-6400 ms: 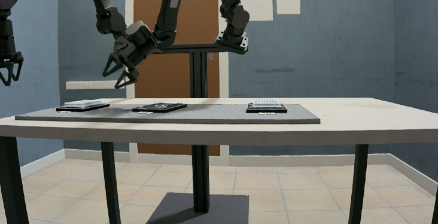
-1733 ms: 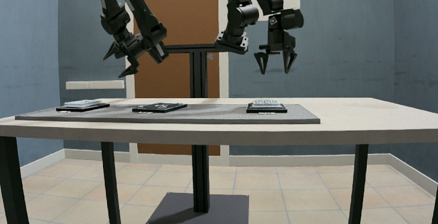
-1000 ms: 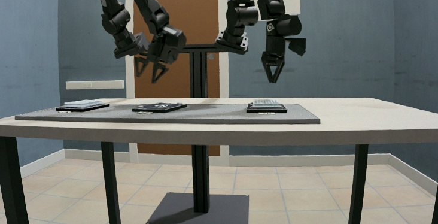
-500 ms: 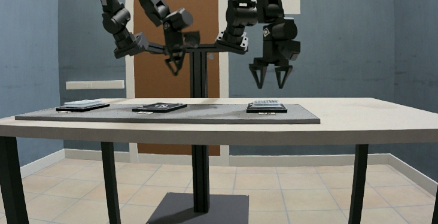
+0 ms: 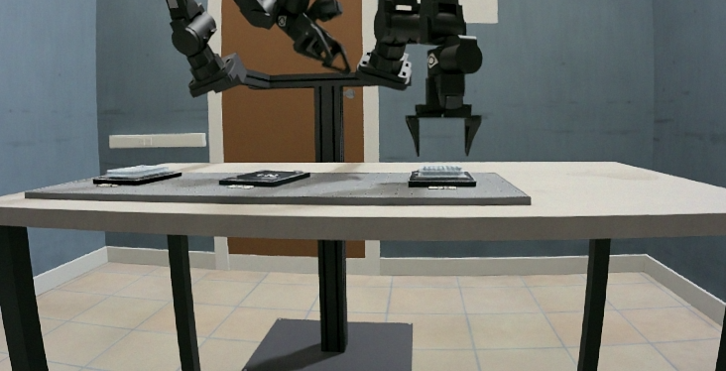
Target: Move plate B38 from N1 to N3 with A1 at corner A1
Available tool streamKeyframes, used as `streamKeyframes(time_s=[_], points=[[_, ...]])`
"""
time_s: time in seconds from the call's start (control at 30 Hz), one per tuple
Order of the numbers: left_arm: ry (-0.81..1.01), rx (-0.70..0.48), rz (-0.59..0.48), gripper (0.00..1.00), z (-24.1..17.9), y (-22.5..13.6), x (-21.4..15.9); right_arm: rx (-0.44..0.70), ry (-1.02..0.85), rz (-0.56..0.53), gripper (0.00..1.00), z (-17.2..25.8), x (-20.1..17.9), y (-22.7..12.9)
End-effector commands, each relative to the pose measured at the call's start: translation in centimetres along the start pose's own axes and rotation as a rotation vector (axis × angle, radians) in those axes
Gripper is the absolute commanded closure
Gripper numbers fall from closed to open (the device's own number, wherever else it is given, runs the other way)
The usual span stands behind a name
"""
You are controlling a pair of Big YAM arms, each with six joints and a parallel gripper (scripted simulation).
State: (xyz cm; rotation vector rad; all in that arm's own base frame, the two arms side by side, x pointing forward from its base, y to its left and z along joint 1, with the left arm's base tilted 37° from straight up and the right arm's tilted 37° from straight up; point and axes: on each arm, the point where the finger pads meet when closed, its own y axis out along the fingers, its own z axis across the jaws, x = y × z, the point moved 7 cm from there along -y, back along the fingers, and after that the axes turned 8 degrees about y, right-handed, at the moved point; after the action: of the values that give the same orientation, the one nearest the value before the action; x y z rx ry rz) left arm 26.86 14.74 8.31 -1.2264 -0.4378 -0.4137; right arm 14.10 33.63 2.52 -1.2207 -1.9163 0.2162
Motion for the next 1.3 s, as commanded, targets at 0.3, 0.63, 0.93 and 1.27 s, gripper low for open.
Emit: streamKeyframes(time_s=[0.3, 0.63, 0.93, 1.27], points=[[0.123, 0.005, -0.002, 0.00, -0.3, 0.8, 0.6, -0.005, 0.214, -0.252, 0.00, -0.1, 4.3, -2.2], [0.126, 0.011, -0.002, 0.00, 0.2, 1.6, 0.7, -0.010, 0.222, -0.265, 0.00, -0.3, 5.1, -2.0], [0.127, 0.009, -0.003, 0.00, 0.1, 2.6, 0.7, -0.010, 0.222, -0.265, 0.00, -0.3, 5.1, -2.0], [0.130, 0.002, -0.004, 0.14, -0.3, 3.0, 0.6, -0.010, 0.222, -0.265, 0.00, -0.3, 5.1, -2.0]])
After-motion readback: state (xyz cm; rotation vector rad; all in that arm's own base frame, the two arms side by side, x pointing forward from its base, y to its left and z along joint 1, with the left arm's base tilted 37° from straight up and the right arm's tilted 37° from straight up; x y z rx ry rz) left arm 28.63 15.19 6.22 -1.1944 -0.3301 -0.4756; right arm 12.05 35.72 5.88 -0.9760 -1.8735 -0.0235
